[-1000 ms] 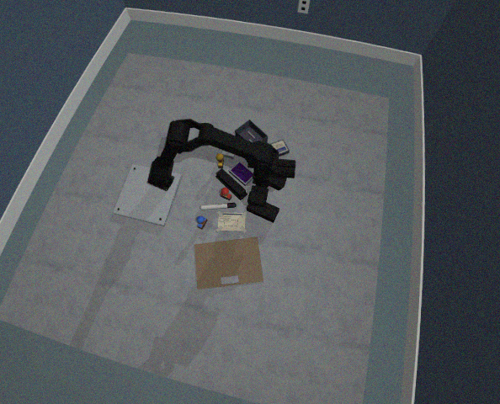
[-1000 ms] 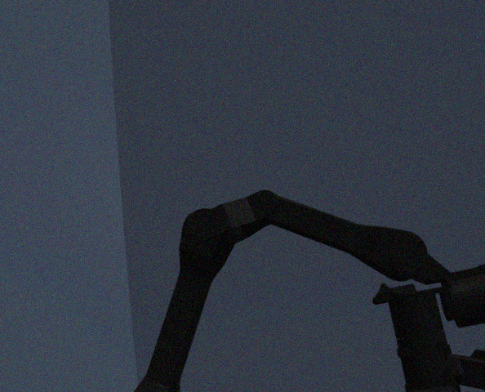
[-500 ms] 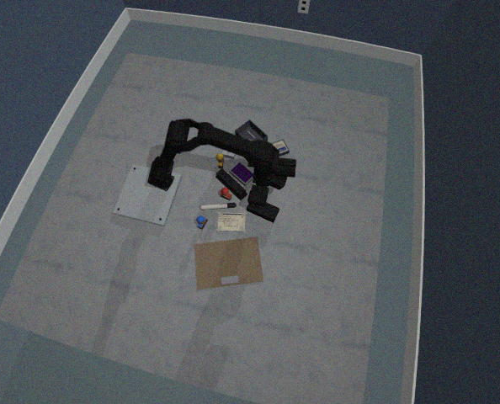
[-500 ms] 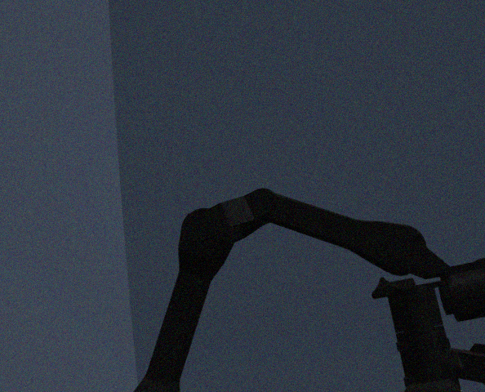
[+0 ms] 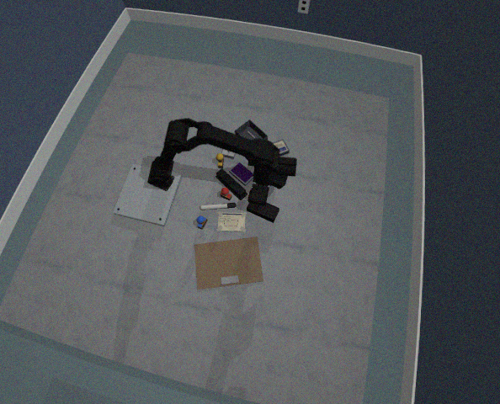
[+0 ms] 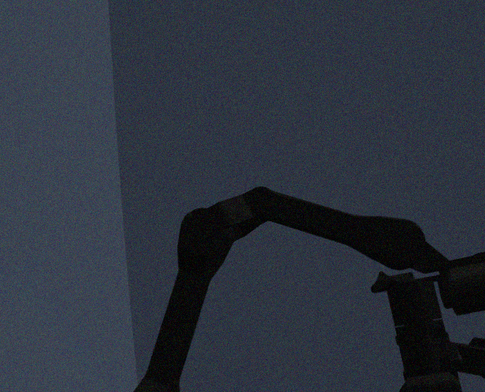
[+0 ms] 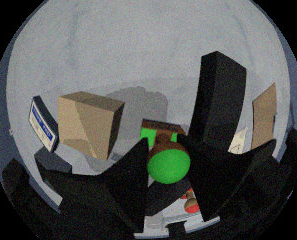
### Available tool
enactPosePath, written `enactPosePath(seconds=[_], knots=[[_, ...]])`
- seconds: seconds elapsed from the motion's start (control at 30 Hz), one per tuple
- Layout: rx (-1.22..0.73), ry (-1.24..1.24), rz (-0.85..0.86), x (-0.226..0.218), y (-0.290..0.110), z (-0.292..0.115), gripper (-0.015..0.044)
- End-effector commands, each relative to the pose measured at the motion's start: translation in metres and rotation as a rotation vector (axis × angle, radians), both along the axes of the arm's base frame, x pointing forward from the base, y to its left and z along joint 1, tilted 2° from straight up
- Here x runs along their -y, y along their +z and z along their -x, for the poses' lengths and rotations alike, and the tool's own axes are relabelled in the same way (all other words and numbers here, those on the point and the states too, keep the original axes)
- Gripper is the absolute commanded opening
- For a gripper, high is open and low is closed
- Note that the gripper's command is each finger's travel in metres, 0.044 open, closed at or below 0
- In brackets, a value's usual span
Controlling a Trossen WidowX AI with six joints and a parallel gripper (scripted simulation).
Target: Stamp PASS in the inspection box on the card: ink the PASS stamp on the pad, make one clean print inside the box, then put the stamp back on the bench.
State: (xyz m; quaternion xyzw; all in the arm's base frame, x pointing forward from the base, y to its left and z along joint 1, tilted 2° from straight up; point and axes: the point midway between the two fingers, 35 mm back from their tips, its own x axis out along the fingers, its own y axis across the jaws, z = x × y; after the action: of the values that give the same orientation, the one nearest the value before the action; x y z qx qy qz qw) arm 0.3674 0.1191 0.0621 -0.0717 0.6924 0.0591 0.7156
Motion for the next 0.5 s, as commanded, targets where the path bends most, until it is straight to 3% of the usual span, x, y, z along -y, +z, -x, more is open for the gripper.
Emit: enactPosePath(seconds=[0.0, 0.47], knots=[[-0.001, 0.000, -0.001, -0.0002, 0.0019, 0.0001, 0.0000], [-0.001, 0.000, -0.002, -0.0003, 0.0087, -0.0001, 0.0000]])
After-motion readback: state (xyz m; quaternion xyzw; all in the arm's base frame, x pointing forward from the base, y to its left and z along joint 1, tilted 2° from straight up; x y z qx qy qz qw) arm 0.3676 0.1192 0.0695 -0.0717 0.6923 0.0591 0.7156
